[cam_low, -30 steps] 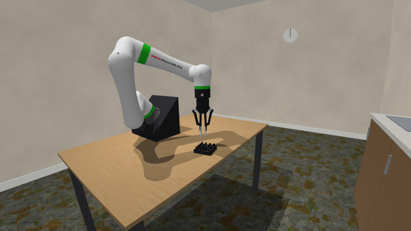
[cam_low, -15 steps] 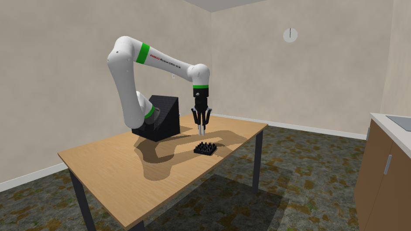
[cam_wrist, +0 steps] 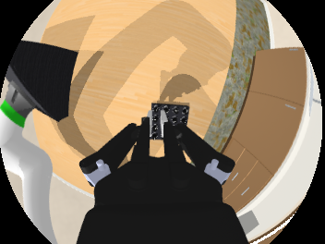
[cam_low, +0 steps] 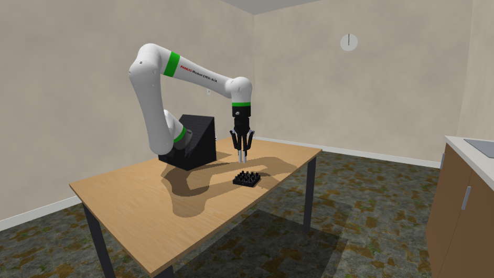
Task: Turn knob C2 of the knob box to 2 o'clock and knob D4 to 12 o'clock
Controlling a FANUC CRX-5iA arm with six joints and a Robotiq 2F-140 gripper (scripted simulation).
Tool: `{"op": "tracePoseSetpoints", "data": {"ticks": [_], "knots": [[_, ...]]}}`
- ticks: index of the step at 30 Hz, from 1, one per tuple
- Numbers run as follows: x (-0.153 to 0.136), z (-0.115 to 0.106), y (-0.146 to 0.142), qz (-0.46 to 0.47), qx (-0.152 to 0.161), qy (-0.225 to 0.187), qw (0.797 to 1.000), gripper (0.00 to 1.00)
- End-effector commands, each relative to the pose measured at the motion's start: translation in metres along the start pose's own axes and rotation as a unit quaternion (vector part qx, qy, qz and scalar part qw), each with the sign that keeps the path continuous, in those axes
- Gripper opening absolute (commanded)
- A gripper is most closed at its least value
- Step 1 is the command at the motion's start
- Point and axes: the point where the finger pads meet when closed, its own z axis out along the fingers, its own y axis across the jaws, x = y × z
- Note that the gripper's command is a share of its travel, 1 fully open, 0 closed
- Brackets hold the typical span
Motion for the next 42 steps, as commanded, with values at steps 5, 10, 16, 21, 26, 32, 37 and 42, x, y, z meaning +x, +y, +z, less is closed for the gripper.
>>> {"op": "tracePoseSetpoints", "data": {"ticks": [5,10,16,21,26,32,37,42], "knots": [[0.000,0.000,0.000,0.000,0.000,0.000,1.000,0.12],[0.000,0.000,0.000,0.000,0.000,0.000,1.000,0.12],[0.000,0.000,0.000,0.000,0.000,0.000,1.000,0.12],[0.000,0.000,0.000,0.000,0.000,0.000,1.000,0.12],[0.000,0.001,0.000,0.000,0.000,0.000,1.000,0.12],[0.000,0.004,0.000,0.000,0.000,0.000,1.000,0.12],[0.000,0.009,0.000,0.000,0.000,0.000,1.000,0.12],[0.000,0.012,0.000,0.000,0.000,0.000,1.000,0.12]]}}
